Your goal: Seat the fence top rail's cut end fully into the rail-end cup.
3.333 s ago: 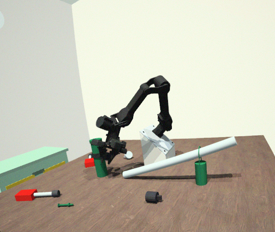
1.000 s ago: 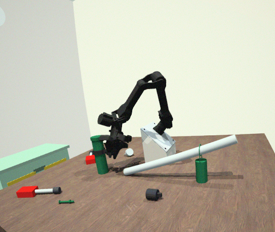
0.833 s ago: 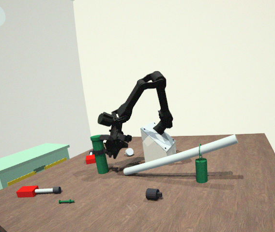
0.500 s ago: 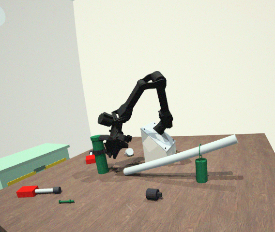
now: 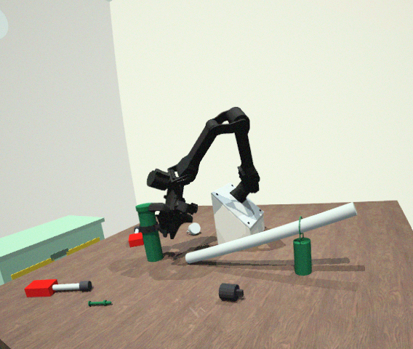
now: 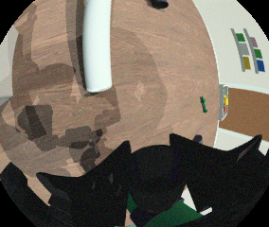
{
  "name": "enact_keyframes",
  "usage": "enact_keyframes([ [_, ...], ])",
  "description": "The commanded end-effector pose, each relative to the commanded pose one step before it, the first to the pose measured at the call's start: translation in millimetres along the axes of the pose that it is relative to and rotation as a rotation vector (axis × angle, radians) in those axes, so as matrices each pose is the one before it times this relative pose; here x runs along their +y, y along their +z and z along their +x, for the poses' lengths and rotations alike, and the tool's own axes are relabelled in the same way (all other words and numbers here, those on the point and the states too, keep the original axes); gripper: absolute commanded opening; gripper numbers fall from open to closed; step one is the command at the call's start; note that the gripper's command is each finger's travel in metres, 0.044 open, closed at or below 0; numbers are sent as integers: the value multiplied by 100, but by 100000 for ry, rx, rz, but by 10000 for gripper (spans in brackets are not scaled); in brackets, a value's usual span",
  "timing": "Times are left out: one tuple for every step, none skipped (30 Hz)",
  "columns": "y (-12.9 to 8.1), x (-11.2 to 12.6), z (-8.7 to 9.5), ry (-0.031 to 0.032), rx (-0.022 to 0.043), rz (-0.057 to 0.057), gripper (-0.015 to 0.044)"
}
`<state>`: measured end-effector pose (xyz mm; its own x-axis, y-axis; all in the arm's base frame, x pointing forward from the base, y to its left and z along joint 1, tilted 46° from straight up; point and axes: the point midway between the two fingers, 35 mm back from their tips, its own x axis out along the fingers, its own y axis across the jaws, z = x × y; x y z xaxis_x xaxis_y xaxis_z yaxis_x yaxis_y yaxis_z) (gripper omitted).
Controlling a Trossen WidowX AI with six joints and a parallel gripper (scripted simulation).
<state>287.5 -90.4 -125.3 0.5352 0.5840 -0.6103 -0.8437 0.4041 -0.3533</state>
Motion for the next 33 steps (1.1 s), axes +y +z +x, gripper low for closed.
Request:
enact_keyframes([
  [34, -14, -36, 13, -33, -202, 262],
  [72, -50, -66, 5, 10, -10, 289],
  [111, -75, -100, 8, 15, -15, 315],
  [141, -94, -127, 11, 19, -19, 341],
  [172, -112, -155, 13, 23, -23, 368],
  [204, -128, -182, 16, 28, -26, 394],
  [225, -137, -200, 17, 30, -29, 420],
  [234, -137, -206, 18, 31, -29, 440],
  [236, -133, -207, 18, 31, -29, 440],
  [238, -128, -207, 18, 31, -29, 440],
  [240, -124, -207, 19, 31, -29, 440],
  [241, -119, -206, 19, 31, -28, 440],
  [243, -115, -206, 19, 31, -28, 440],
  [244, -110, -206, 19, 31, -28, 440],
  [245, -106, -206, 19, 31, -28, 440],
  [247, -101, -205, 19, 31, -27, 440],
  [248, -96, -205, 20, 30, -27, 440],
  [249, -92, -204, 20, 30, -27, 440],
  [203, -71, -166, 16, 25, -22, 440],
  [123, -42, -100, 10, 15, -13, 440],
  [41, -14, -33, 3, 5, -4, 440],
  [0, 0, 0, 0, 0, 0, 440],
  [-242, -237, 146, -643, -385, 1434, 440],
  [307, -198, -260, 31, -86, 4565, 440],
  [535, -291, -435, 62, -140, 7609, 440],
  [711, -286, -549, 93, -168, 9560, 440],
  [749, -183, -553, 111, -159, 9597, 440],
  [770, -76, -555, 127, -148, 9599, 440],
  [777, 34, -556, 142, -135, 9602, 440],
  [768, 144, -556, 156, -121, 9604, 440],
  [745, 253, -555, 168, -105, 9607, 440],
  [706, 358, -553, 179, -88, 9609, 440],
  [651, 455, -548, 187, -70, 9578, 440],
])
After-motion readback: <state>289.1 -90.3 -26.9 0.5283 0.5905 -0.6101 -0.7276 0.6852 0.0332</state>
